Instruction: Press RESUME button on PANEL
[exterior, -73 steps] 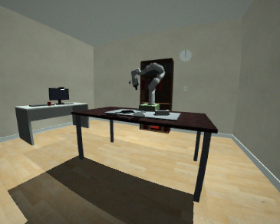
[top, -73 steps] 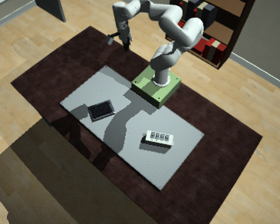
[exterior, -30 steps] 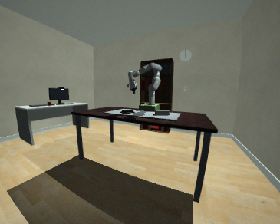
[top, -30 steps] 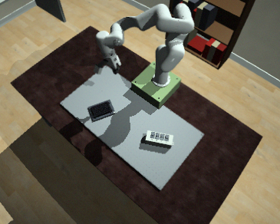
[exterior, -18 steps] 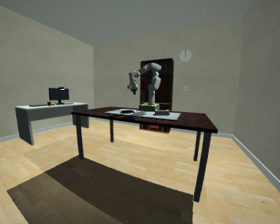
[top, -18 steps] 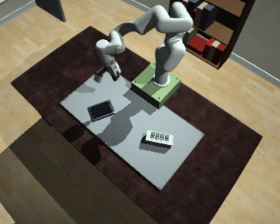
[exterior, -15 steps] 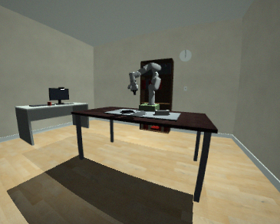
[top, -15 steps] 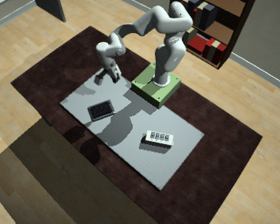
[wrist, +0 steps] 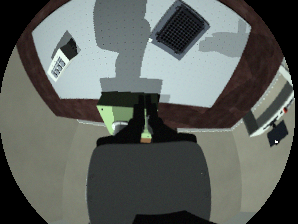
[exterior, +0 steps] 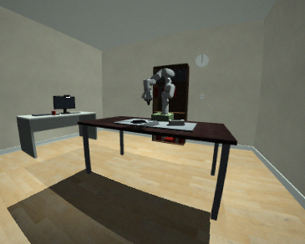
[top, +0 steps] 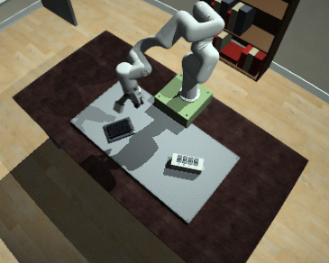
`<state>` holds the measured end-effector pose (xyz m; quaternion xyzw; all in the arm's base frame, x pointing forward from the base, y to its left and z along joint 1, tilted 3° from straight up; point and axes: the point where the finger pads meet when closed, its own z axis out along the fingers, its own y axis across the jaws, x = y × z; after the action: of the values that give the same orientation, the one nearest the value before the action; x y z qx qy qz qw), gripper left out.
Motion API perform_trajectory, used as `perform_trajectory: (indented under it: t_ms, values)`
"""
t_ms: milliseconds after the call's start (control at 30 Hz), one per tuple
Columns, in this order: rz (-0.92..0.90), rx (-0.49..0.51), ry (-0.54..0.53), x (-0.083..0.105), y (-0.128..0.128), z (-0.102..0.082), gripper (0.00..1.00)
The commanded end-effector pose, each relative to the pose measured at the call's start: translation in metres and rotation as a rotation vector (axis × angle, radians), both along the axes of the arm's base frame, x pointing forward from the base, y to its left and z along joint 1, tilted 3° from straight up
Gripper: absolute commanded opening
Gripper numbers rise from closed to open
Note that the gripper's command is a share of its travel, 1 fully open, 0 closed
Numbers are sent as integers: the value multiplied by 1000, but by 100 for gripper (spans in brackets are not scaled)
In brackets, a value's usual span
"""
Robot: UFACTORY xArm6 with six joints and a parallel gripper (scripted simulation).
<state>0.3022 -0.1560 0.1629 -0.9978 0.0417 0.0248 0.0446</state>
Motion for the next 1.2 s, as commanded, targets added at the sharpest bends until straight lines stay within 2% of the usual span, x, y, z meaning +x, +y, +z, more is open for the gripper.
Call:
perform_trajectory:
  t_ms: [0, 233, 533, 733, 800, 1167]
  values:
    - [14, -10, -3, 15, 15, -5, 0]
    - [48, -26, -6, 26, 29, -10, 0]
    - [82, -41, -11, 49, 66, -21, 0]
    - [117, -55, -18, 59, 88, -28, 0]
    - [117, -55, -18, 59, 88, -28, 0]
    - [188, -77, -38, 75, 136, -41, 0]
